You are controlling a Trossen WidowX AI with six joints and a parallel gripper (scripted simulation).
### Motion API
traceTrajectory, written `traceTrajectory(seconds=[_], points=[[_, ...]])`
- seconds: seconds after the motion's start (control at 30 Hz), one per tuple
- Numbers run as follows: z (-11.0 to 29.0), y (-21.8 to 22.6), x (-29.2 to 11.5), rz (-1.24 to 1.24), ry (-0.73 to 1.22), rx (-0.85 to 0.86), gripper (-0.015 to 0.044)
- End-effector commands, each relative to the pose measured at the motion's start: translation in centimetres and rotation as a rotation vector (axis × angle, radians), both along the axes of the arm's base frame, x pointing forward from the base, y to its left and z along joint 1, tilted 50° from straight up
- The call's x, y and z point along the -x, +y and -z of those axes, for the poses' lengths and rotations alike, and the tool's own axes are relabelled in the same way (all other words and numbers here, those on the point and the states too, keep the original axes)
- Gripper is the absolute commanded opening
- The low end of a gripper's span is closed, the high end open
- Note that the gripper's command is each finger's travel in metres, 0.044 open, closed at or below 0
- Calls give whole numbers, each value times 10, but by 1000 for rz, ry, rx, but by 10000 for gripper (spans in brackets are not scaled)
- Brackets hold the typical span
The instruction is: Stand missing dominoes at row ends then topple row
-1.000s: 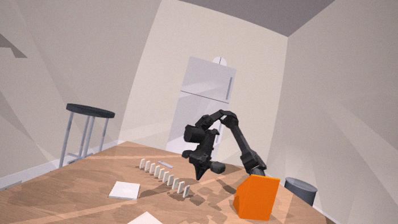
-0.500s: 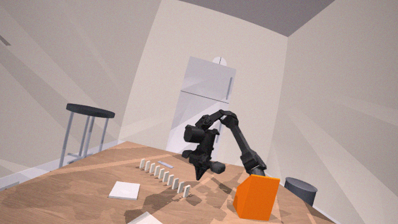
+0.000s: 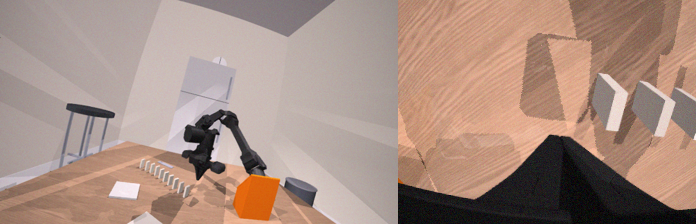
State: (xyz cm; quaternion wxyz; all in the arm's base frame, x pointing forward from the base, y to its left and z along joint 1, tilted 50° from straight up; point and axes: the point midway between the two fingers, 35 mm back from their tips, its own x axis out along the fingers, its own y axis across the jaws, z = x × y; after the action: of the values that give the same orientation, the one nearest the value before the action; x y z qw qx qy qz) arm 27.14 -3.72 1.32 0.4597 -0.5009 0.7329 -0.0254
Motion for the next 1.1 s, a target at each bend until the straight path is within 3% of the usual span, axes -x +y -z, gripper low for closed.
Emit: traceTrajectory(seconds=[0.0, 0.3, 1.07], points=[[-1, 0, -1, -5, -2, 1, 0], [51, -62, 4, -4, -1, 5, 0], [39, -73, -15, -5, -2, 4, 0]])
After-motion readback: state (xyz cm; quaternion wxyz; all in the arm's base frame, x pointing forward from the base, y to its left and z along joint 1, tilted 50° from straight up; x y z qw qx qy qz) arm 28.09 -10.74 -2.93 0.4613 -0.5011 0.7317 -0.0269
